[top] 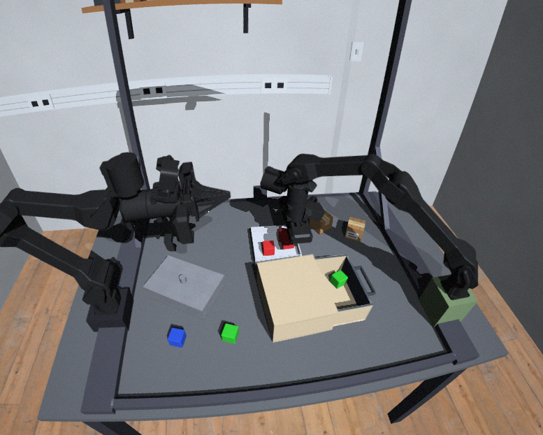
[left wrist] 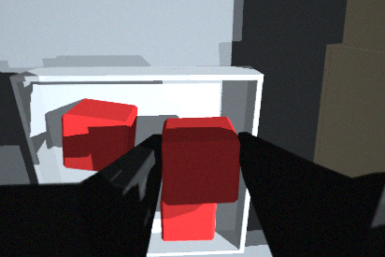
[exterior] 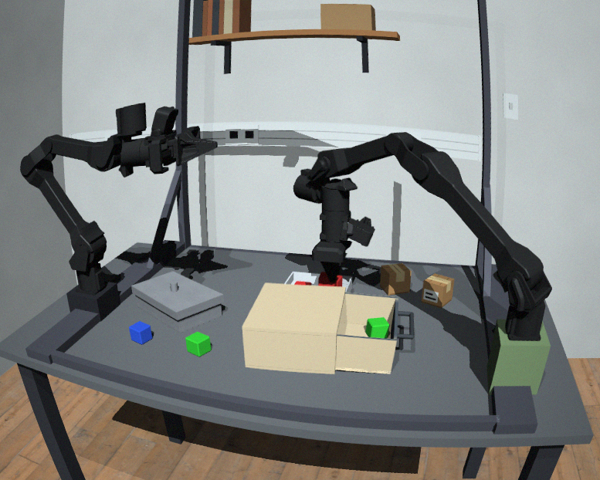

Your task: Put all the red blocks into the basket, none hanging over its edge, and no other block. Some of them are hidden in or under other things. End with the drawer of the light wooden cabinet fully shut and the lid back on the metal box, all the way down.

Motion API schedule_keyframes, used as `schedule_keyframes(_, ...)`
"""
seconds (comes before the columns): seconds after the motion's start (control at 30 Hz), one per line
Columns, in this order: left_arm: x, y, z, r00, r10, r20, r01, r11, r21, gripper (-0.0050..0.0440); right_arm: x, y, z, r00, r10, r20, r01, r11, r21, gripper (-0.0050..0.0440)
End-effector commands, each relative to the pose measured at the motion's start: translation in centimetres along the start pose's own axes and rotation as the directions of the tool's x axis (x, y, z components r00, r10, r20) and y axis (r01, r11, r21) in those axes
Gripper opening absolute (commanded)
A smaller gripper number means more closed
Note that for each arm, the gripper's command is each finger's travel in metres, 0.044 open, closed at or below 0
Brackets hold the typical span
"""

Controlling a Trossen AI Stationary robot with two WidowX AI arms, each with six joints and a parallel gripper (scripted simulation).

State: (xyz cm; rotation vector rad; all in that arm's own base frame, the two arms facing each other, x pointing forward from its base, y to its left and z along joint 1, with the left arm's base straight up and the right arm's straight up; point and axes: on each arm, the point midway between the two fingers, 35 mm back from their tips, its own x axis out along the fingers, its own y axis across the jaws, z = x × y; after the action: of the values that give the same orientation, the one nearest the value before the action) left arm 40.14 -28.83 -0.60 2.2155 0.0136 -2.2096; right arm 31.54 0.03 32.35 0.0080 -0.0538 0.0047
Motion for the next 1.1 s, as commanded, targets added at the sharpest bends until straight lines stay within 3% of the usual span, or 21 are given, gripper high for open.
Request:
schedule_keyframes(0.0, -0.4, 0.3, -0.2, 1.0, 0.017, -0.017, -0.017, 1.0, 0.005, -0.005, -0.2, -0.1, 0.8, 1.0, -0.004, 0.024, 0.004, 1.0, 0.004, -0.005)
schedule_keyframes(0.17, -1.4, 0.5, -0.5, 0.999, 0.034, -0.04, -0.034, 0.999, 0.006, -0.005, -0.2, -0.1, 0.8, 1.0, -0.004, 0.024, 0.004, 1.0, 0.004, -0.005)
schedule_keyframes(0.23, 0.4, 0.3, -0.2, 1.0, 0.016, -0.015, -0.016, 1.0, 0.005, -0.005, -0.2, -0.1, 0.8, 1.0, -0.004, 0.024, 0.004, 1.0, 0.004, -0.005)
schedule_keyframes(0.33, 0.9, 0.2, -0.1, 1.0, 0.013, -0.012, -0.013, 1.0, 0.005, -0.005, -0.2, -0.1, 0.8, 1.0, -0.004, 0.024, 0.004, 1.0, 0.004, -0.005)
schedule_keyframes(0.47, 0.2, 0.4, -0.3, 0.999, 0.029, -0.035, -0.029, 1.0, 0.005, -0.005, -0.2, -0.1, 0.8, 1.0, -0.004, 0.024, 0.004, 1.0, 0.004, -0.005)
schedule_keyframes(0.53, 1.4, 0.3, -0.3, 1.0, 0.019, -0.02, -0.019, 1.0, 0.004, -0.005, -0.2, -0.1, 0.8, 1.0, -0.004, 0.024, 0.004, 1.0, 0.004, -0.005)
schedule_keyframes(0.6, 0.0, 0.4, -0.4, 0.999, 0.034, -0.04, -0.034, 0.999, 0.004, -0.005, -0.2, -0.1, 0.8, 1.0, -0.004, 0.024, 0.004, 1.0, 0.004, -0.005)
schedule_keyframes(0.73, -0.2, 0.6, -0.6, 0.998, 0.04, -0.049, -0.04, 0.999, 0.005, -0.005, -0.2, -0.1, 0.8, 1.0, -0.004, 0.024, 0.004, 1.0, 0.004, -0.005)
schedule_keyframes(0.9, 1.9, 0.2, -0.2, 1.0, 0.015, -0.015, -0.014, 1.0, 0.003, -0.005, -0.2, -0.1, 0.8, 1.0, -0.004, 0.024, 0.004, 1.0, 0.004, -0.005)
schedule_keyframes(1.07, 1.6, 0.5, -0.7, 0.999, 0.029, -0.03, -0.029, 1.0, 0.003, -0.005, -0.2, -0.1, 0.8, 1.0, -0.004, 0.024, 0.004, 1.0, 0.004, -0.005)
